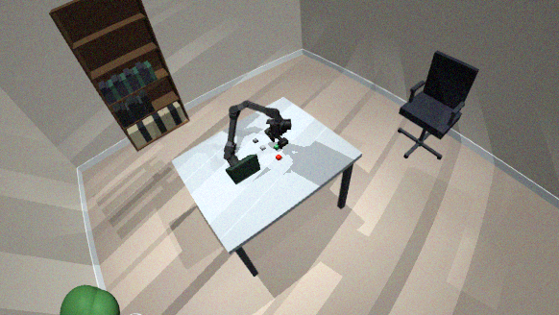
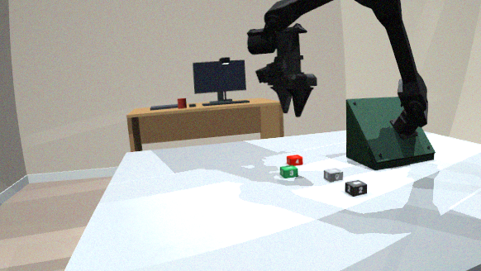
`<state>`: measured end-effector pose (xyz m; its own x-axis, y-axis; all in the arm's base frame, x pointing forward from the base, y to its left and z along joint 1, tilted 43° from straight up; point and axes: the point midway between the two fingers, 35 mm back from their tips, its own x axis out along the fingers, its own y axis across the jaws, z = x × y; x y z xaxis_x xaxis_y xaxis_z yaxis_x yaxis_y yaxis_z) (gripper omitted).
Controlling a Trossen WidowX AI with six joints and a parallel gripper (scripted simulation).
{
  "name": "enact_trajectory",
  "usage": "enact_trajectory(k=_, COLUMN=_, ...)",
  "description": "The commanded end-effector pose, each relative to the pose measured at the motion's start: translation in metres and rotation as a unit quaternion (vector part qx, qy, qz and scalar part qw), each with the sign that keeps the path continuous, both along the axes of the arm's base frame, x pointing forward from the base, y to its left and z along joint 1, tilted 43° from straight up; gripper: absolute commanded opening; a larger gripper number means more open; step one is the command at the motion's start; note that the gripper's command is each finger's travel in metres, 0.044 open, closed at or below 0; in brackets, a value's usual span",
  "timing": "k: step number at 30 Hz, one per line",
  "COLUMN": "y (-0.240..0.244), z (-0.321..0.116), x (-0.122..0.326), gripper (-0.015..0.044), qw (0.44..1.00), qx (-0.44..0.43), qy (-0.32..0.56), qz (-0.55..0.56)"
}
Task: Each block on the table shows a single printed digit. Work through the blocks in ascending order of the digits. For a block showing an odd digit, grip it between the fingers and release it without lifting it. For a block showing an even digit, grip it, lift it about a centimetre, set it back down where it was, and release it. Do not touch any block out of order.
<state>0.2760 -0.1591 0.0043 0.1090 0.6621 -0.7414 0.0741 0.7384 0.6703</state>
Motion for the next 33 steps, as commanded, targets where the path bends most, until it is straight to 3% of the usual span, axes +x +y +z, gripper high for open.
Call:
enact_trajectory(k=1, y=0.005, z=0.005, x=0.004, gripper=0.04, qw=1.0, qx=0.001, qy=-0.002, qz=0.001)
enact_trajectory(k=8, y=0.059, z=0.06, x=0.044, gripper=0.04, qw=1.0, qx=0.004, qy=-0.003, qz=0.001)
enact_trajectory(k=29, y=0.061, z=0.061, x=0.045, gripper=0.04, qw=1.0, qx=0.005, qy=-0.003, qz=0.001)
enact_trajectory(k=33, y=0.079, z=0.077, x=0.025, gripper=0.04, qw=1.0, qx=0.006, qy=-0.002, qz=0.001)
